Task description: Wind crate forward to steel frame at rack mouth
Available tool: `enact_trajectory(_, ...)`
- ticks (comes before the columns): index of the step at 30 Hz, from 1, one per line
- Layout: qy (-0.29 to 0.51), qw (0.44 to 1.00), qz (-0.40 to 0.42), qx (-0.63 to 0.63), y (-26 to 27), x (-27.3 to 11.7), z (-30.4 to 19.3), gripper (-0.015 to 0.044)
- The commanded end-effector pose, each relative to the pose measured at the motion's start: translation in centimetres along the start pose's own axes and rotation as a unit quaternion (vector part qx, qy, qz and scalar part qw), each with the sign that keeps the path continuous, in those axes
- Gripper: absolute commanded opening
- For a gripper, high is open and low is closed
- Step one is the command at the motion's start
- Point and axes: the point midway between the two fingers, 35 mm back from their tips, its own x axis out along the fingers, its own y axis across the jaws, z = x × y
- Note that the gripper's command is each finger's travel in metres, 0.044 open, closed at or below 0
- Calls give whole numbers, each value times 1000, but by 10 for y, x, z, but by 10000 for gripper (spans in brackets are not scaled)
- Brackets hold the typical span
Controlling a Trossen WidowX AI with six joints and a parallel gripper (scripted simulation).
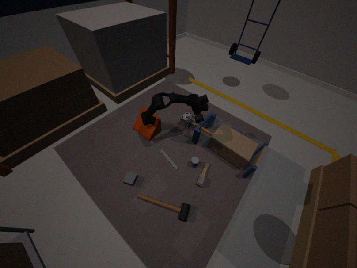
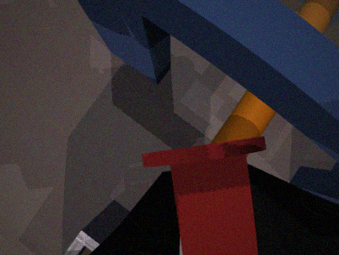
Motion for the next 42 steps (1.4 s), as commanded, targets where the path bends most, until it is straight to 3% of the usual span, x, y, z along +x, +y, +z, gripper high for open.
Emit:
enact_trajectory(1, -6, 1000, 11, 1, 15, 4, 8, 0)
enact_trajectory(42, -7, 1000, 13, 2, 68, 7, 22, 0)
